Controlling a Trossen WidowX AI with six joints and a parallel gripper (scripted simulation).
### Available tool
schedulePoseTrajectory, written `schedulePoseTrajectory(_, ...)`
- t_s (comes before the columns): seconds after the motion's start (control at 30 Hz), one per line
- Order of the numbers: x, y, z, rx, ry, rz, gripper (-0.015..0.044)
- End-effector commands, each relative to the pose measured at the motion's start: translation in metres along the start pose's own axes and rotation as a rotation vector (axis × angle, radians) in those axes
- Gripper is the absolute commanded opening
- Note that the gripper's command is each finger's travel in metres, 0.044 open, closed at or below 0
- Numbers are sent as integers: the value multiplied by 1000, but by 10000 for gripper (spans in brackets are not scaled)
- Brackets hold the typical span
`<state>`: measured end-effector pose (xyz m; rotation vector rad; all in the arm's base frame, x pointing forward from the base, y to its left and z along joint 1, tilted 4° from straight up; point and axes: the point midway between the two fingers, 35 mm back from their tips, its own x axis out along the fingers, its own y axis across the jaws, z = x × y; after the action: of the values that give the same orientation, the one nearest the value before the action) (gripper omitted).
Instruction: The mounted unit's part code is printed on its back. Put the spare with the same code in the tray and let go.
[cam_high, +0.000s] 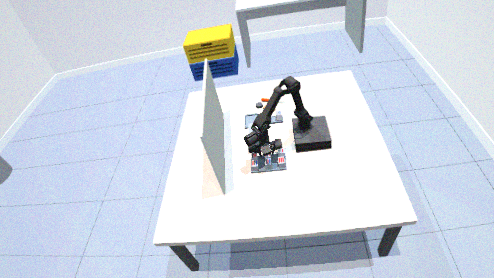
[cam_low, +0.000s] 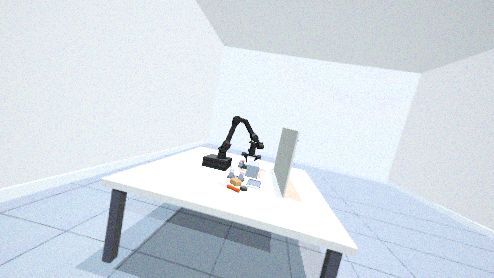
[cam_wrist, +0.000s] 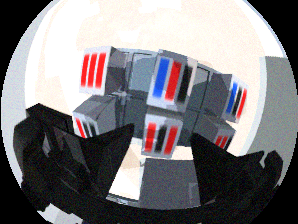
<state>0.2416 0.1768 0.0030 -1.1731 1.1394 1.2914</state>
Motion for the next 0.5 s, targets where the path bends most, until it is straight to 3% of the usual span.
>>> schedulePoseTrajectory(0.0, 7, 2, -1, 4, 3, 4, 300)
schedulePoseTrajectory(0.47, 28, 4, -3, 4, 4, 5, 300)
